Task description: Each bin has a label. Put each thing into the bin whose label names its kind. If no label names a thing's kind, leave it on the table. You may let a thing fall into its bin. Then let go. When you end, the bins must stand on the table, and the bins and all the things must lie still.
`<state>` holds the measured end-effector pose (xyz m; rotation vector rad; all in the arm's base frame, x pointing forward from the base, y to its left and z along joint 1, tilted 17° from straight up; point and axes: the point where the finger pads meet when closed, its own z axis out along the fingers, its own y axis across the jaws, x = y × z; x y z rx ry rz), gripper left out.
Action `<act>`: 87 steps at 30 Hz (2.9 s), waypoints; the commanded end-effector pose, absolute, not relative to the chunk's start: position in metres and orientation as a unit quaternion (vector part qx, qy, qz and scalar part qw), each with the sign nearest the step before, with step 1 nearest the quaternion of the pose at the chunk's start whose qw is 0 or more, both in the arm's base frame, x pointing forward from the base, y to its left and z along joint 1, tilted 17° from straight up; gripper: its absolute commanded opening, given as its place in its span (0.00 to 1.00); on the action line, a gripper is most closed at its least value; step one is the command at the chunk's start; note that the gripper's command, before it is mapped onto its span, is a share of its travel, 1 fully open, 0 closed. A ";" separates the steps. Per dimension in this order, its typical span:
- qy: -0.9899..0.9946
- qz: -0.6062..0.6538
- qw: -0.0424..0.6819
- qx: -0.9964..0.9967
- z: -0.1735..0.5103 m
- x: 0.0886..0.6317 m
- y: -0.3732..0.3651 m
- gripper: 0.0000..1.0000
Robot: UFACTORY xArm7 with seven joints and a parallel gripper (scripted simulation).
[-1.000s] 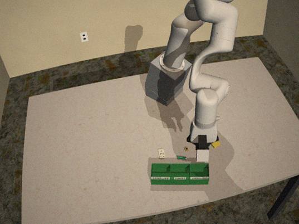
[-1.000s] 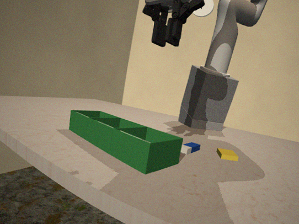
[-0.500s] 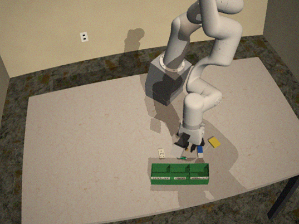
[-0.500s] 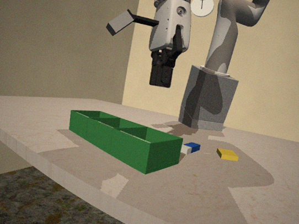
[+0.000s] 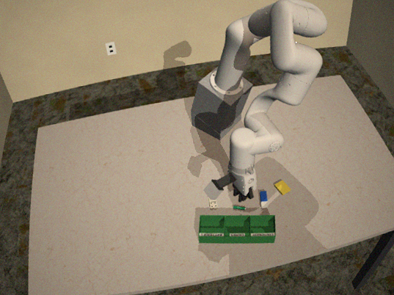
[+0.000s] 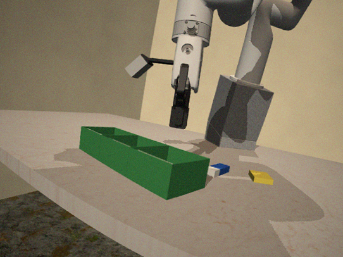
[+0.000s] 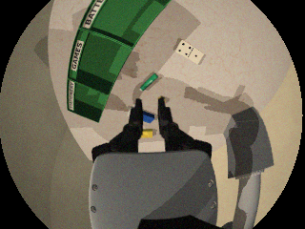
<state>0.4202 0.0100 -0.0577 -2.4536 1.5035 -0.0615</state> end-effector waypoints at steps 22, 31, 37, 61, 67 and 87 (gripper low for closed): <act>0.801 0.024 0.144 -0.580 -0.058 0.421 0.009 0.23; 0.801 0.024 0.144 -0.580 -0.058 0.421 0.009 0.23; 0.801 0.024 0.144 -0.580 -0.058 0.421 0.009 0.23; 0.801 0.024 0.144 -0.580 -0.073 0.424 0.013 0.23; 0.801 0.024 0.144 -0.580 -0.096 0.429 0.017 0.23; 0.801 0.024 0.144 -0.580 -0.125 0.435 0.024 0.23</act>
